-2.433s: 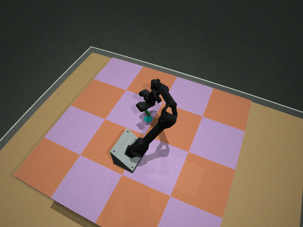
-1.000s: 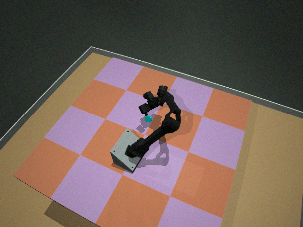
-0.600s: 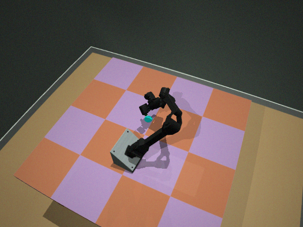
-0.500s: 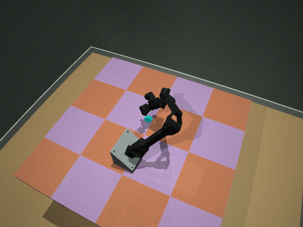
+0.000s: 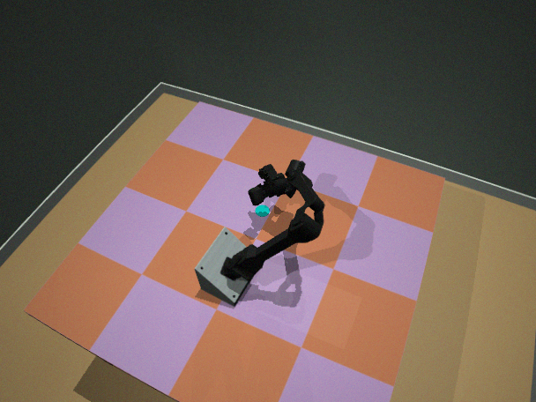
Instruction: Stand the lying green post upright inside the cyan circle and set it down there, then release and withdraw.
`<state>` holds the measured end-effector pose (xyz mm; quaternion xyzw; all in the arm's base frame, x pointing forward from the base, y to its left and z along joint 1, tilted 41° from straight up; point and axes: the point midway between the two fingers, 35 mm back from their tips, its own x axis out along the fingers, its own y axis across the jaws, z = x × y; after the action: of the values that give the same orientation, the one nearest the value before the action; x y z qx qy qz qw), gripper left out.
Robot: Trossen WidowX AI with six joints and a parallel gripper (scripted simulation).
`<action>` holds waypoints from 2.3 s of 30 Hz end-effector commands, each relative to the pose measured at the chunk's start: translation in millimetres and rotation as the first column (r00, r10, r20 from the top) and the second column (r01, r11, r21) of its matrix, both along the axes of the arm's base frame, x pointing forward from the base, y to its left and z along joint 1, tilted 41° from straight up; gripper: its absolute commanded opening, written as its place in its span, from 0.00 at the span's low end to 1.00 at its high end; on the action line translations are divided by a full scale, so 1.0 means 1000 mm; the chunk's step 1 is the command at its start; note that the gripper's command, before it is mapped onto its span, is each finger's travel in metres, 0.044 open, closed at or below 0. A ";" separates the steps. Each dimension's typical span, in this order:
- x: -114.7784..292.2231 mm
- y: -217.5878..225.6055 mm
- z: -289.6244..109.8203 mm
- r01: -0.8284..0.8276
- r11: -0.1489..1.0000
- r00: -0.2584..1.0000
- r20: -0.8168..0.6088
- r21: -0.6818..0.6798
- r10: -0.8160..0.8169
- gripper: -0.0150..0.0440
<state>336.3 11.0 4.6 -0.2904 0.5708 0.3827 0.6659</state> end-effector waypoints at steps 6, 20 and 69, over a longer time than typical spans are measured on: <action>-0.001 -0.001 0.001 -0.013 0.998 0.999 0.041 0.054 0.011 0.29; -0.001 -0.002 0.006 -0.038 0.991 0.993 0.116 0.130 0.023 0.29; -0.003 -0.010 0.031 -0.189 0.934 0.903 0.426 0.303 0.044 0.29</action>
<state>335.5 1.1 34.3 -0.2794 0.3356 0.4422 0.7834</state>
